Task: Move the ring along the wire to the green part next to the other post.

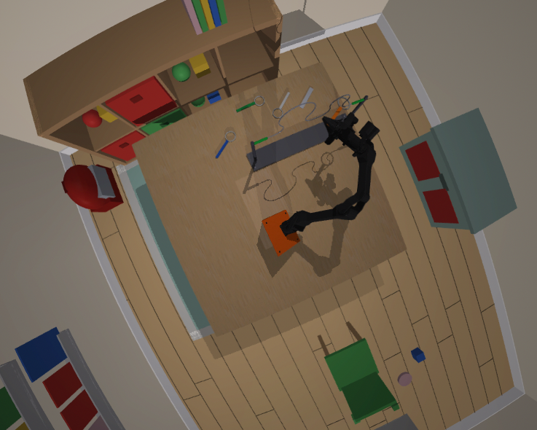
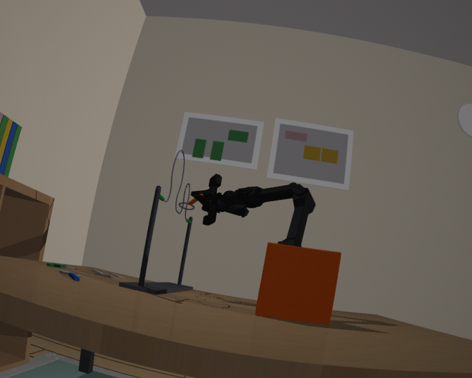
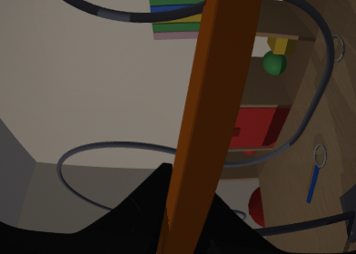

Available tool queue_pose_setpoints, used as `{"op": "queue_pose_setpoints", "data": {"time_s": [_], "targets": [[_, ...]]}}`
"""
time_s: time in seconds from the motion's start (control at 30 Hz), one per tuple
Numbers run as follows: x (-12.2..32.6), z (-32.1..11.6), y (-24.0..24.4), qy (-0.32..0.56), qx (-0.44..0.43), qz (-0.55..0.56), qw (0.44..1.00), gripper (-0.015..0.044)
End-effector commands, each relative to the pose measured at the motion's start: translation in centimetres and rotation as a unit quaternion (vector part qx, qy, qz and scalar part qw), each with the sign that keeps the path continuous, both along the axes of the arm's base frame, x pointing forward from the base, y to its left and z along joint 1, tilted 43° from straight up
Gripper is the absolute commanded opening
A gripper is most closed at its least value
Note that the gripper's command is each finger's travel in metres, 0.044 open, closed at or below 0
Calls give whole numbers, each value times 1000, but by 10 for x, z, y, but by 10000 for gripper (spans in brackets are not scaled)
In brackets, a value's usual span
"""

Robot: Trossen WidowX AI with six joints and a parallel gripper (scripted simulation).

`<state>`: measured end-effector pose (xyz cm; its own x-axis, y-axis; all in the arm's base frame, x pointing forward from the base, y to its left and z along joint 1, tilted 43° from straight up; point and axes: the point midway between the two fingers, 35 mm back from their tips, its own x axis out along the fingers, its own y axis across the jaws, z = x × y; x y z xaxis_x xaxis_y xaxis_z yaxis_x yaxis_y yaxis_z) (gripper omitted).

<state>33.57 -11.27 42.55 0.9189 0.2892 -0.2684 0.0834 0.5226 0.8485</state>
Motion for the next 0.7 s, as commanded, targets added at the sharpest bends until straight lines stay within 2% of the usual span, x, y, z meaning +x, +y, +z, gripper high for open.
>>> {"op": "queue_pose_setpoints", "data": {"time_s": [0.0,0.37,0.67], "targets": [[0,8,5,-6,11,4,1000,-150],[0,21,10,-5,28,4,1000,-150],[0,21,8,2,-11,2,1000,-150]]}}
